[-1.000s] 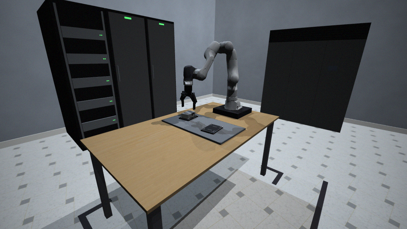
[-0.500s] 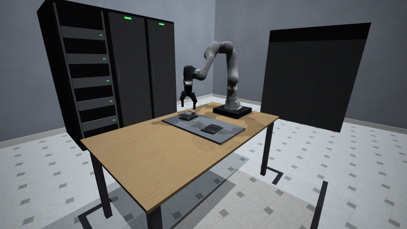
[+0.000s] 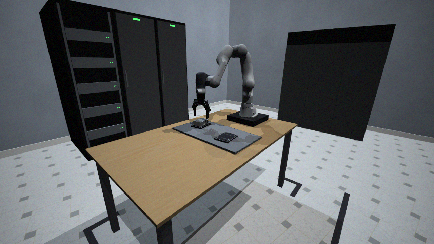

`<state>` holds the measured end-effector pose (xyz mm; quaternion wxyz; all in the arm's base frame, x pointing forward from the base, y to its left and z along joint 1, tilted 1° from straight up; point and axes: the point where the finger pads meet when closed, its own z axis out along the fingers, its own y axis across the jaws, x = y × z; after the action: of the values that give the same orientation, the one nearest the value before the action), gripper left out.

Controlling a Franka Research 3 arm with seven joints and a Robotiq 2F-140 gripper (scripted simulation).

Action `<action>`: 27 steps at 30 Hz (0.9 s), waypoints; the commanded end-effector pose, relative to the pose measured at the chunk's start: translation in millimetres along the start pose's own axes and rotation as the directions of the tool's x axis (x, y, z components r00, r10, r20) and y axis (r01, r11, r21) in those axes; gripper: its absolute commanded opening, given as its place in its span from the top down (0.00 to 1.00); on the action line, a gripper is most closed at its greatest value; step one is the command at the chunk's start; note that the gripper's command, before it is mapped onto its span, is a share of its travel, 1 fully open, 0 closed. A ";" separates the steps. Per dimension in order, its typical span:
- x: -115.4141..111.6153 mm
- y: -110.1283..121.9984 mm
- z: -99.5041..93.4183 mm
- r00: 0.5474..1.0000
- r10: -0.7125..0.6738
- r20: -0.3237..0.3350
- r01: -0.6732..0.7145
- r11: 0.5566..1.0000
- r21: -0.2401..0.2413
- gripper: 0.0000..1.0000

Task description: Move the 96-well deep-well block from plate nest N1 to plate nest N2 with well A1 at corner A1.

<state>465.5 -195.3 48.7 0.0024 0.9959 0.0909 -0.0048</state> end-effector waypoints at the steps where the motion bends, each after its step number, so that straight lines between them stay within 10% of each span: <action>1: 1.1 0.3 6.9 1.000 0.004 -0.003 -0.004 1.000 -0.004 0.00; 27: 1.2 0.4 45.3 1.000 0.004 -0.003 -0.004 1.000 -0.004 0.00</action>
<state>463.5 -195.2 6.3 0.0012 0.9953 0.0967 -0.0067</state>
